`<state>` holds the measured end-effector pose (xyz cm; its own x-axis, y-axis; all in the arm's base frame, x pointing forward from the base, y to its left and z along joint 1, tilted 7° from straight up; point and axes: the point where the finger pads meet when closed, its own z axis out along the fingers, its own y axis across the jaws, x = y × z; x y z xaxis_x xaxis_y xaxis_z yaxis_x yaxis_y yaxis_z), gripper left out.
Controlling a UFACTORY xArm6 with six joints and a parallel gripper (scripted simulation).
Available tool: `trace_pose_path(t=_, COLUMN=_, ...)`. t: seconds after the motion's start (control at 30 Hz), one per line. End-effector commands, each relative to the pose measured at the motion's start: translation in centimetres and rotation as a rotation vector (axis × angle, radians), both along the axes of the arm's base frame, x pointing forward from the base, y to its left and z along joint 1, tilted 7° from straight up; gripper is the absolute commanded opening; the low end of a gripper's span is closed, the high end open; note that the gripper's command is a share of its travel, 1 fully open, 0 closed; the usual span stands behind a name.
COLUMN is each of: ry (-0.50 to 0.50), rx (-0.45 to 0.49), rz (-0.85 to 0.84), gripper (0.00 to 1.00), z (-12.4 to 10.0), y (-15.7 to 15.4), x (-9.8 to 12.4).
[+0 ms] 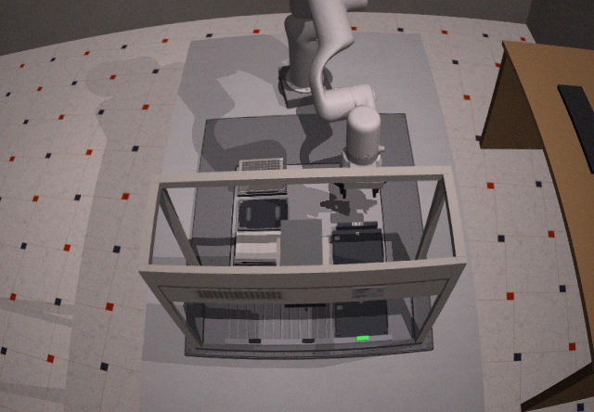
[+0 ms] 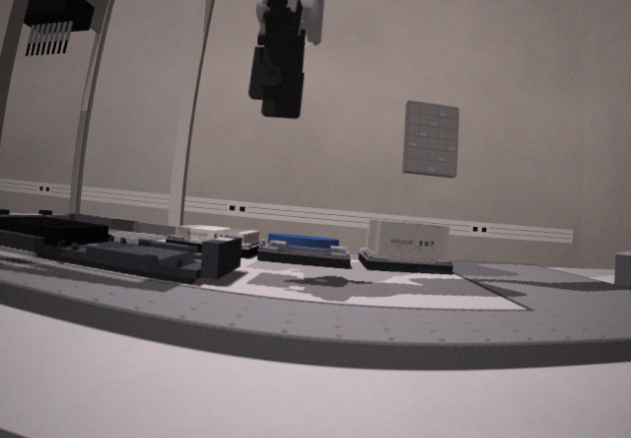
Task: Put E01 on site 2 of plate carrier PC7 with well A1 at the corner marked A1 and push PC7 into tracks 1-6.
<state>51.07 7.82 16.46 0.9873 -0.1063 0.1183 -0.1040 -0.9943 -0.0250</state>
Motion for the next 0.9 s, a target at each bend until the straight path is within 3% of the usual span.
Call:
trace_pose_path(t=0.0, ry=-0.005, rx=0.001, rz=0.0, gripper=0.82, z=1.1, y=0.0, x=0.0)
trace_pose_path(t=0.57, ry=-0.005, rx=0.001, rz=0.0, gripper=0.82, z=3.6, y=0.0, x=-0.3)
trace_pose_path(t=0.87, ry=-0.005, rx=0.001, rz=0.0, gripper=0.82, z=3.6, y=0.0, x=-0.3)
